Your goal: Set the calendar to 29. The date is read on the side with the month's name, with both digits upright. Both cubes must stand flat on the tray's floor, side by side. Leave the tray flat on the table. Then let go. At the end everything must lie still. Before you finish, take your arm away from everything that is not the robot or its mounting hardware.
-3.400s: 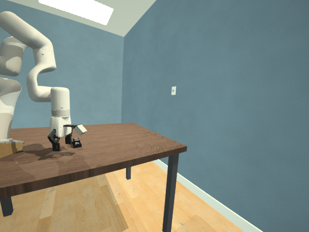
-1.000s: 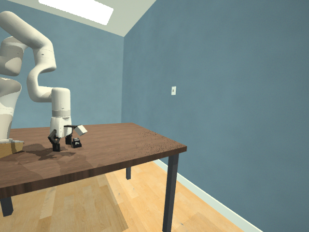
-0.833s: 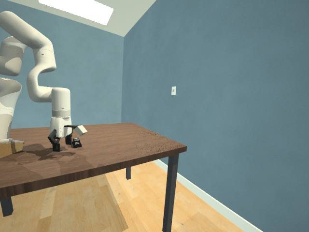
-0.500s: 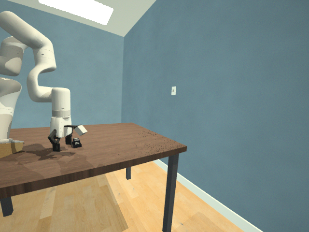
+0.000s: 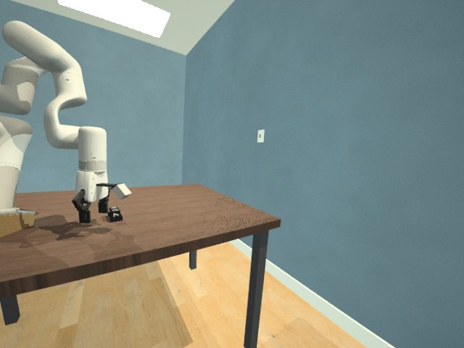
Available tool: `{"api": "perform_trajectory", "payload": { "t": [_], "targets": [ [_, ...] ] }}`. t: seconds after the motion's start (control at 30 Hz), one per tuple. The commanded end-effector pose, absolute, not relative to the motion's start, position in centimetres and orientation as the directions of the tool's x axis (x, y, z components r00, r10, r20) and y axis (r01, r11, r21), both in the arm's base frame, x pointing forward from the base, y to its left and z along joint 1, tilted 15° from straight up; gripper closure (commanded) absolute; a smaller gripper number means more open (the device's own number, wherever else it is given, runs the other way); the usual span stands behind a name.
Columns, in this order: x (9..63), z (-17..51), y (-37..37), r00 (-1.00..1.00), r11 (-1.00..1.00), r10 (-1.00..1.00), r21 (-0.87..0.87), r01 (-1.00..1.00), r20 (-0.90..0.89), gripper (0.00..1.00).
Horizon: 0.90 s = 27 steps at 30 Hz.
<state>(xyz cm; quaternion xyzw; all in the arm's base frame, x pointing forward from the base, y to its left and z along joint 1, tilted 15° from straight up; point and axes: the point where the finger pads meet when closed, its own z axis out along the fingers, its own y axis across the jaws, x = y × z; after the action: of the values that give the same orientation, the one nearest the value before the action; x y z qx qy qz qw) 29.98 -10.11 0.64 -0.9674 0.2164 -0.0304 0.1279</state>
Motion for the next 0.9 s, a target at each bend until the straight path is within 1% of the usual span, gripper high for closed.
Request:
{"api": "perform_trajectory", "payload": {
  "t": [0.0, 0.47, 0.87],
  "targets": [
    [29.8, 1.4, -10.3, 0.904, -0.873, -0.428, -0.263, -0.411, 0.010, 0.00],
    [29.5, 4.5, -11.0, 0.904, -0.873, -0.428, -0.265, -0.410, 0.011, 0.00],
    [29.4, 5.1, -11.2, 0.904, -0.873, -0.428, -0.265, -0.410, 0.011, 0.00]
  ]
}}
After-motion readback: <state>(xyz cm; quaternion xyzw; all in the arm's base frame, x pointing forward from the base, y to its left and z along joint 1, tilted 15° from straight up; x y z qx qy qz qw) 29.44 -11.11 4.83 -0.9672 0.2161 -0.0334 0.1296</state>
